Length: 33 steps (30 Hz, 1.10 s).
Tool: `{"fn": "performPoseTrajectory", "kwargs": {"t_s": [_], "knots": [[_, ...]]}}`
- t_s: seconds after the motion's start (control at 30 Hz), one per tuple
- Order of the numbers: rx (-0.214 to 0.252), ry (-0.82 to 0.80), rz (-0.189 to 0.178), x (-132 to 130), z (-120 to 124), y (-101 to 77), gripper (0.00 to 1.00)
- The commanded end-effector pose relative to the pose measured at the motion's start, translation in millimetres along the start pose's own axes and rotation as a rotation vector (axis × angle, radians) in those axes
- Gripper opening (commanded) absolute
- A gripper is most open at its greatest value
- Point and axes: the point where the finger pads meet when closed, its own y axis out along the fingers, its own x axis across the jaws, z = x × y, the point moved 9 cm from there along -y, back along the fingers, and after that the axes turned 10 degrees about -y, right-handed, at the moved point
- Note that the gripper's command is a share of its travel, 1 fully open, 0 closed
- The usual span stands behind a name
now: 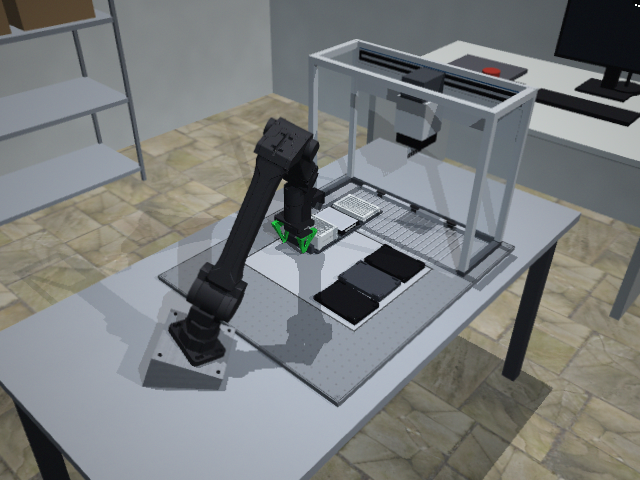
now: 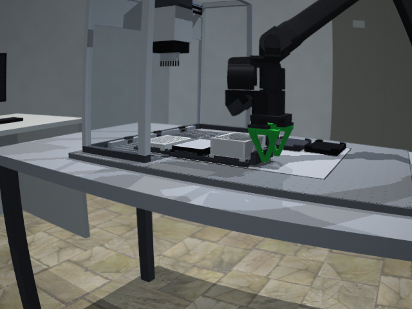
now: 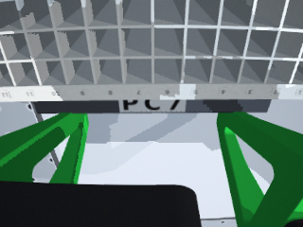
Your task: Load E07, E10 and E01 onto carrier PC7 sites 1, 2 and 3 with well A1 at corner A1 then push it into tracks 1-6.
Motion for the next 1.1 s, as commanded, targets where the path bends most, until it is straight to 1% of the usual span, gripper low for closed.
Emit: {"fn": "performPoseTrajectory", "kwargs": {"t_s": [0.0,1.07], "knots": [[-0.058,0.021,-0.004,-7.7,-32.0,-12.5,0.80],[-0.059,0.019,-0.003,-13.7,-61.5,-13.7,0.80]]}}
